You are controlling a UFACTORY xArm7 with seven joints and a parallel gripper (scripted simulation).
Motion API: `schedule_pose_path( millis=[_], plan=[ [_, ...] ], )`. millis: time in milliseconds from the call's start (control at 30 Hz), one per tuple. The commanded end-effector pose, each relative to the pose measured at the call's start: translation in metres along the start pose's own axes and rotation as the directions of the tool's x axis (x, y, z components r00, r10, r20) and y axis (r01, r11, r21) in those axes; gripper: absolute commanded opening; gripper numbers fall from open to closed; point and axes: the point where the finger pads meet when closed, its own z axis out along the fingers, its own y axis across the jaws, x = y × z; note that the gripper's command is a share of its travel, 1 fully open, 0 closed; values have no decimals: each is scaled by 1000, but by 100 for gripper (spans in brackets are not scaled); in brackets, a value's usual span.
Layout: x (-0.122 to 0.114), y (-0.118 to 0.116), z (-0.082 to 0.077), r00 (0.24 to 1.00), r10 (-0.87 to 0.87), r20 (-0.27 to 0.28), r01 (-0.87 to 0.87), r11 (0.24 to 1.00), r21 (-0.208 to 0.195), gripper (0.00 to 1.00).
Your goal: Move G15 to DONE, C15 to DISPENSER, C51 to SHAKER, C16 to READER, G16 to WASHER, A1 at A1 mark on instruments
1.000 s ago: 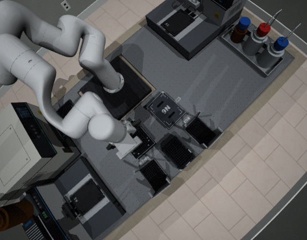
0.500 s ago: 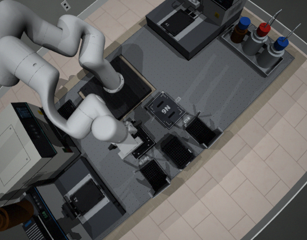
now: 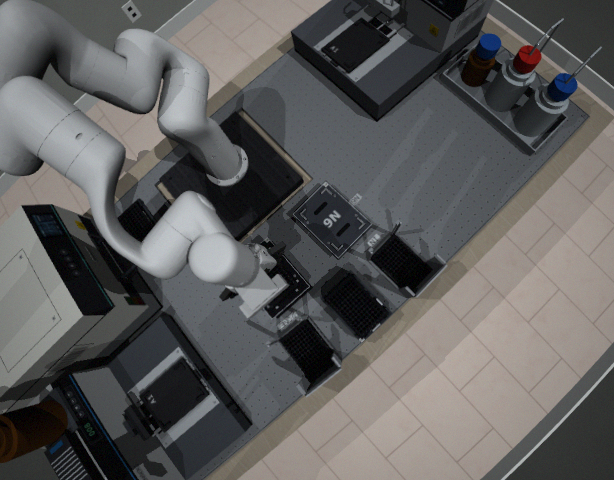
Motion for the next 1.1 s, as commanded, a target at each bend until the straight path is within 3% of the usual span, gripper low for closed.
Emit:
schedule_pose_path(
  millis=[0,533,1067],
  plan=[
    [2,0,3,1000,0,-4,0,1000,-1,100],
    [2,0,23,1000,0,-3,0,1000,-1,100],
    [2,0,27,1000,0,-3,0,1000,-1,100]
  ],
)
